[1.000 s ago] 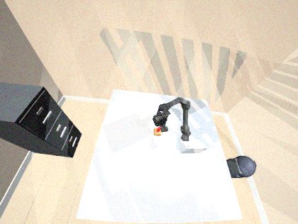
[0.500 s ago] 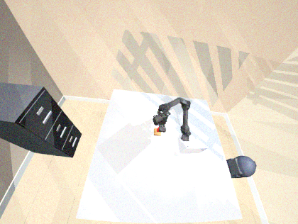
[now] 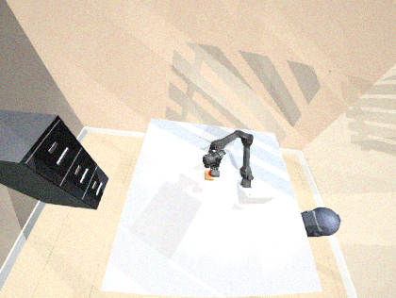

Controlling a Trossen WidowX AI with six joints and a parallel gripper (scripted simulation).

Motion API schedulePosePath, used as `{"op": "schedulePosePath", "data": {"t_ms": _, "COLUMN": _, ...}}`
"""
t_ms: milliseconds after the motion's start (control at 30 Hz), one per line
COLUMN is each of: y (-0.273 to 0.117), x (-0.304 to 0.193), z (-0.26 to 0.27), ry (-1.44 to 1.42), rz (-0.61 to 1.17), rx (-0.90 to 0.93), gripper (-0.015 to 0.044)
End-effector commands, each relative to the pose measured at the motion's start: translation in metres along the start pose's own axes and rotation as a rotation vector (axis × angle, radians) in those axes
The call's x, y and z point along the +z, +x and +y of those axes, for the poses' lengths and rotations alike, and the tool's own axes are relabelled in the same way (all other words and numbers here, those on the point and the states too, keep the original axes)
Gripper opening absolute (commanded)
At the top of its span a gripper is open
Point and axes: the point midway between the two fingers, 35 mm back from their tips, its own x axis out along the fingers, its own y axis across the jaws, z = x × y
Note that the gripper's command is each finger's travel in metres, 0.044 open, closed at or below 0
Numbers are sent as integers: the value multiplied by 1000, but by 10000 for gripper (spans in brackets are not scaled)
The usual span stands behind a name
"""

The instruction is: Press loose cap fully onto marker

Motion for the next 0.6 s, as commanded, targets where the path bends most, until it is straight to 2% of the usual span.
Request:
{"op": "schedulePosePath", "data": {"t_ms": 0, "y": 7, "x": 0, "z": -1, "ry": -3, "rz": -3, "rx": -5, "gripper": 0}}
{"op": "schedulePosePath", "data": {"t_ms": 333, "y": 20, "x": 1, "z": -1, "ry": -3, "rz": -3, "rx": -5, "gripper": 0}}
{"op": "schedulePosePath", "data": {"t_ms": 567, "y": 15, "x": 1, "z": 0, "ry": 1, "rz": -5, "rx": 1, "gripper": 0}}
